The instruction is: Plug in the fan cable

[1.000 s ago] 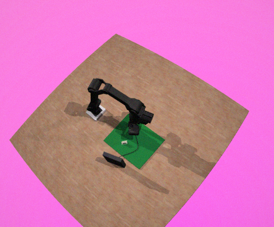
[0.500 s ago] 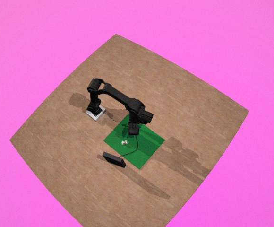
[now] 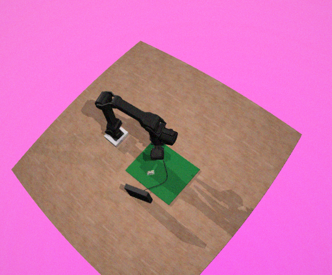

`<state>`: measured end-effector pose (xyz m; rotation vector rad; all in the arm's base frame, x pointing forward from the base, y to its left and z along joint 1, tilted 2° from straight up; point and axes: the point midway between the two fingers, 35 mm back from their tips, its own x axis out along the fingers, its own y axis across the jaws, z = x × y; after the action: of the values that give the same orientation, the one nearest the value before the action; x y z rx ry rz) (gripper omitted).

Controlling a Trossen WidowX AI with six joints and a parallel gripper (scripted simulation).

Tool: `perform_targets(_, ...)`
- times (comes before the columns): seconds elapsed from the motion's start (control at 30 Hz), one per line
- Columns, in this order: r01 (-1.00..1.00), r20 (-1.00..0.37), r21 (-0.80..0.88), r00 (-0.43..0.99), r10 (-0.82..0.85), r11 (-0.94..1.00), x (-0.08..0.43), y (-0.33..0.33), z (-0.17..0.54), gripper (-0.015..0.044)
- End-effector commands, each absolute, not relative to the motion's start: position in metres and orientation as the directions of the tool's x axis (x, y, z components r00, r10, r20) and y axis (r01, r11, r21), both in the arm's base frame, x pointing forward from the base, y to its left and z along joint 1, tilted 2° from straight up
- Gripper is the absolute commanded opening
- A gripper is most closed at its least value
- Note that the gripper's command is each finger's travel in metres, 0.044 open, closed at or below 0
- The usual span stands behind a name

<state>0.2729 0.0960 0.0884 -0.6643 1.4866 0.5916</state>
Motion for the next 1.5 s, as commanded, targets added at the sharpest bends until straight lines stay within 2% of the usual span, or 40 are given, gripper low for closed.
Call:
perform_targets(0.0,-0.719,-0.999,-0.038,0.010,-0.045,0.694,0.2729,0.0960,0.0884,0.0205)
perform_targets(1.03,-0.719,-0.999,-0.038,0.010,-0.045,0.694,0.2729,0.0960,0.0884,0.0205)
perform_targets(1.33,-0.719,-0.999,-0.038,0.010,-0.045,0.694,0.2729,0.0960,0.0884,0.0440)
perform_targets(1.47,-0.719,-0.999,-0.038,0.010,-0.045,0.694,0.2729,0.0960,0.0884,0.0440)
